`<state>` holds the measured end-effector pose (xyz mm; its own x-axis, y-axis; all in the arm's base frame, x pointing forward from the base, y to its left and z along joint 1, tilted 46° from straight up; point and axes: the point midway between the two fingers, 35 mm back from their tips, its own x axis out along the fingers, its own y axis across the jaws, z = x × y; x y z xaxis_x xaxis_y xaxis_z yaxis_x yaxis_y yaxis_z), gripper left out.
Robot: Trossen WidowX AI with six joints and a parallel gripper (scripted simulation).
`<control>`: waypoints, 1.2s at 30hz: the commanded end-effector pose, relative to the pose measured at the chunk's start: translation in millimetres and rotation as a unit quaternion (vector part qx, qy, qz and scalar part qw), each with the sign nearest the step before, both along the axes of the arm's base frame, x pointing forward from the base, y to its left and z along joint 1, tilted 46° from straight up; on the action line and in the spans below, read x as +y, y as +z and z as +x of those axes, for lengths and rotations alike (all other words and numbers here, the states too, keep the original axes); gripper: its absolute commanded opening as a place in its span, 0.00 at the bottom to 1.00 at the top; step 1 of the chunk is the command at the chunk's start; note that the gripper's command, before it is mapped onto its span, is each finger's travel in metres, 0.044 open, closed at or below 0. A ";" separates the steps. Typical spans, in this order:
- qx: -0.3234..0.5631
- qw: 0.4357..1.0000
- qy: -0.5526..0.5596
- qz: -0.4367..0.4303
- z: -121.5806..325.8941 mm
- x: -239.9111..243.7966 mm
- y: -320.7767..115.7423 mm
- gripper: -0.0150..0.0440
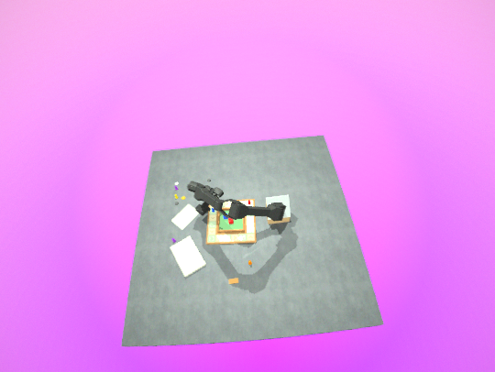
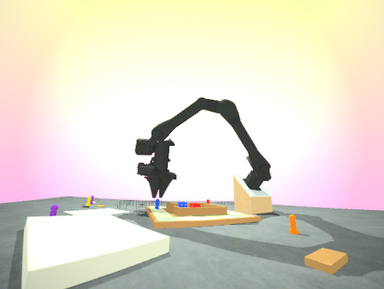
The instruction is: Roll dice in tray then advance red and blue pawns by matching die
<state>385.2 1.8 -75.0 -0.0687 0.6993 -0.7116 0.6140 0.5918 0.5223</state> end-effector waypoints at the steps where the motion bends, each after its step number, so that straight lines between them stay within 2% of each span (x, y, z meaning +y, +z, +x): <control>1: 0.003 1.000 -0.003 0.002 -1.4 4.3 -4.8 0.59; 16: 0.003 1.000 -0.003 0.003 -3.7 19.6 -19.5 0.59; 21: 0.003 1.000 -0.003 0.003 -3.7 19.6 -19.5 0.37; 31: 0.003 1.000 -0.003 0.003 -3.7 19.6 -19.5 0.26; 36: 0.003 1.000 -0.003 0.002 0.4 9.5 -10.8 0.25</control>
<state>380.8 19.9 -92.3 -0.0771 0.7036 -0.7064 0.6243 0.5865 0.5160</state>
